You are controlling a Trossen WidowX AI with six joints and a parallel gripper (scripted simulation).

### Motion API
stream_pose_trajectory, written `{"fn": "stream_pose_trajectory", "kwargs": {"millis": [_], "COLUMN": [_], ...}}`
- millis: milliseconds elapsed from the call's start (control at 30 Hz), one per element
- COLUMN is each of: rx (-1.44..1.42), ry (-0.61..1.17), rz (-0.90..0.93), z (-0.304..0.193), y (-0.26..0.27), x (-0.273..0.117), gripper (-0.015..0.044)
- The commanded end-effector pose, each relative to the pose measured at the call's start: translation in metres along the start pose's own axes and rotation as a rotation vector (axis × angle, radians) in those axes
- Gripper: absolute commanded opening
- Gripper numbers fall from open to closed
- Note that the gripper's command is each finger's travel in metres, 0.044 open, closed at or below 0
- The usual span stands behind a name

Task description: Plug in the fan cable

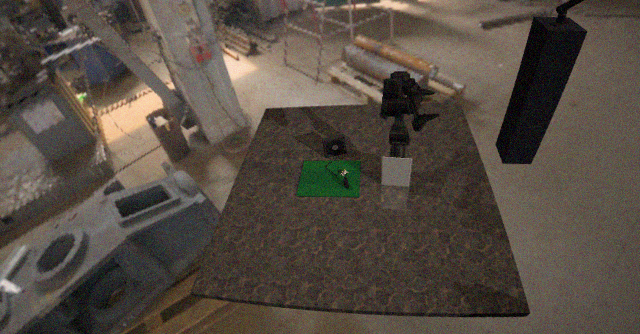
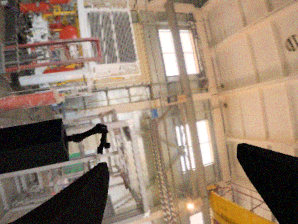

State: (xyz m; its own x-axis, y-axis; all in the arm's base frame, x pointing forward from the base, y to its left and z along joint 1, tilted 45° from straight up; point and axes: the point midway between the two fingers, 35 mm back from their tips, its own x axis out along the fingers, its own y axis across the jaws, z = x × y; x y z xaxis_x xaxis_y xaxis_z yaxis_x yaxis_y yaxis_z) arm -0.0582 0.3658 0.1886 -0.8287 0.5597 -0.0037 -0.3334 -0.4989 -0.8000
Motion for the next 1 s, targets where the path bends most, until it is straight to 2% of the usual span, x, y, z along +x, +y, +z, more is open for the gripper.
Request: {"fn": "stream_pose_trajectory", "kwargs": {"millis": [0, 133, 400, 700, 967], "rx": [0.000, -0.010, 0.267, 0.667, 1.006], "ry": [0.000, 0.074, 0.471, 1.063, 1.555], "rz": [0.000, -0.056, -0.153, -0.163, -0.004], "z": [0.000, -0.011, -0.106, -0.201, -0.211], "y": [0.000, -0.008, -0.010, 0.043, 0.119], "x": [0.000, -0.004, -0.047, -0.152, -0.258], "gripper": [0.0426, 0.0440, 0.0440, 0.0440, 0.0440]}}
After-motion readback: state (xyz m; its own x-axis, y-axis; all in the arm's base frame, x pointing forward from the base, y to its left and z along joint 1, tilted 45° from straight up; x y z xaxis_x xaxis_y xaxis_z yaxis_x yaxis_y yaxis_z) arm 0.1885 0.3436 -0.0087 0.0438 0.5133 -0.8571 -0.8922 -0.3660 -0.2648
